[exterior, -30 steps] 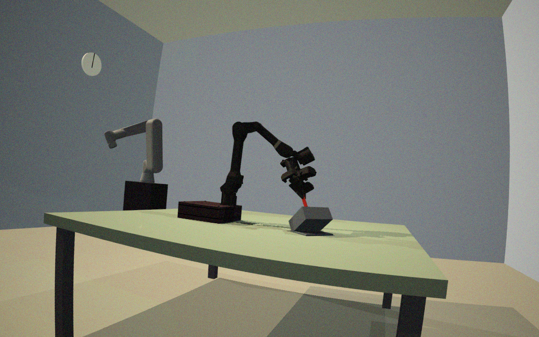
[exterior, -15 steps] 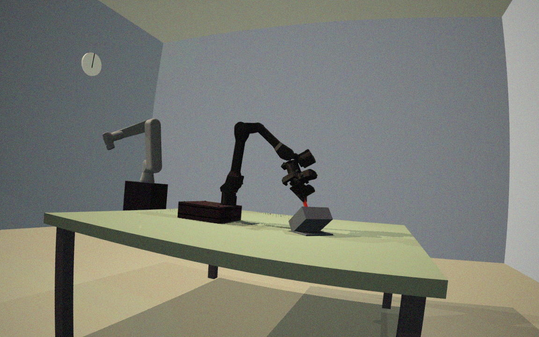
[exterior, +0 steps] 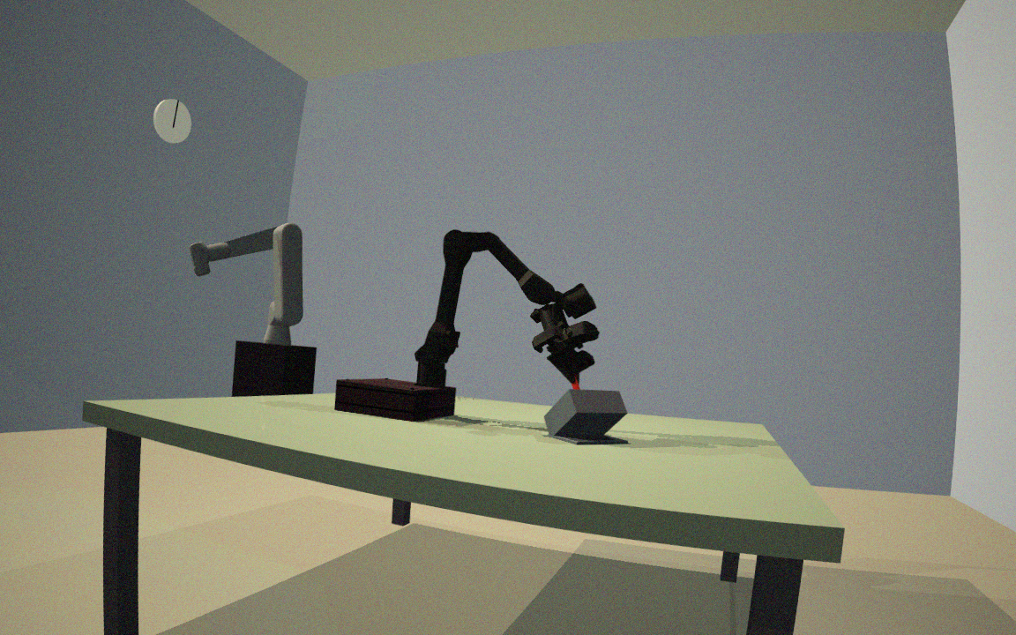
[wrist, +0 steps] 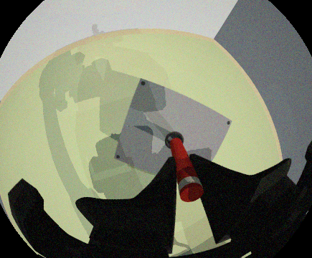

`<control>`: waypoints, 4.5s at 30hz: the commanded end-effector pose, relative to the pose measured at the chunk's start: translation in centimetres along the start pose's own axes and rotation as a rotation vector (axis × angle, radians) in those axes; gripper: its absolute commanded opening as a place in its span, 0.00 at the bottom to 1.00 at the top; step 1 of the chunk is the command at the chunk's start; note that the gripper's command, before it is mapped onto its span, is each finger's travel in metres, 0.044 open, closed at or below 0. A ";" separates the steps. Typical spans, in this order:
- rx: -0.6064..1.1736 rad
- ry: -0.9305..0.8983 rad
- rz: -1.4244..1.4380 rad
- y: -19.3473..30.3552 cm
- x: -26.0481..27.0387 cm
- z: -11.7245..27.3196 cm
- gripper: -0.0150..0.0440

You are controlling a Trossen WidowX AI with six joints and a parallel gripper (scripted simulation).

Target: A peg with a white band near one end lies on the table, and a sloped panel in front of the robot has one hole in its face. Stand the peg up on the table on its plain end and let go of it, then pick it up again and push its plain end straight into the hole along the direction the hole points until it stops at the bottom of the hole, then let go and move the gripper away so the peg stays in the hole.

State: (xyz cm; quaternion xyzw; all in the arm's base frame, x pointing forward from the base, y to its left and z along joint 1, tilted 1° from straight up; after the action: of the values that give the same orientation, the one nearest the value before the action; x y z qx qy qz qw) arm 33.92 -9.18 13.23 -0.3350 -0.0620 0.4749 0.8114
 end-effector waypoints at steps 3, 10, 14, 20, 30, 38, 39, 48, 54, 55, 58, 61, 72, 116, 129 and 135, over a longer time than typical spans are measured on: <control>0.001 0.000 0.000 0.0 0.0 0.1 0.25; 0.001 0.000 0.000 0.0 0.0 -0.3 0.25; 0.001 0.000 0.000 0.0 0.0 -0.6 0.25; 0.001 0.000 0.000 0.1 0.1 -1.0 0.25; 0.000 0.001 0.000 0.1 0.1 -1.6 0.25; 0.000 0.001 0.000 0.1 0.1 -2.2 0.25; 0.000 0.001 0.000 0.1 0.1 -2.2 0.25; 0.000 0.001 0.000 0.0 0.1 -2.9 0.25; 0.000 0.001 0.000 0.0 0.1 -3.3 0.25; -0.001 0.001 0.000 0.0 0.1 -3.3 0.25; -0.001 0.001 0.000 0.0 0.1 -3.4 0.25; -0.001 0.001 0.000 -0.1 0.1 -3.5 0.25; 0.003 0.007 -0.004 0.1 0.1 -3.5 0.25; 0.004 0.000 0.000 -0.3 0.4 1.5 1.00; 0.005 -0.003 0.002 -0.3 0.5 3.9 1.00; 0.005 -0.005 0.003 -0.2 0.5 4.9 1.00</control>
State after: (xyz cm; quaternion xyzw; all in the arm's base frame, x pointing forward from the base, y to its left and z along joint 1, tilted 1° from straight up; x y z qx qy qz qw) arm 32.53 -6.77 16.43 -0.3296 -0.0611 0.4799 0.8108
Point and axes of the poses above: the point midway between the two fingers, 35 mm back from their tips, its own z axis back along the fingers, its own x axis across the jaws, y = z × x, the point moved 6 cm from there along z, back along the fingers, and after that the axes turned 7 degrees about -z, right-handed, at the moved point
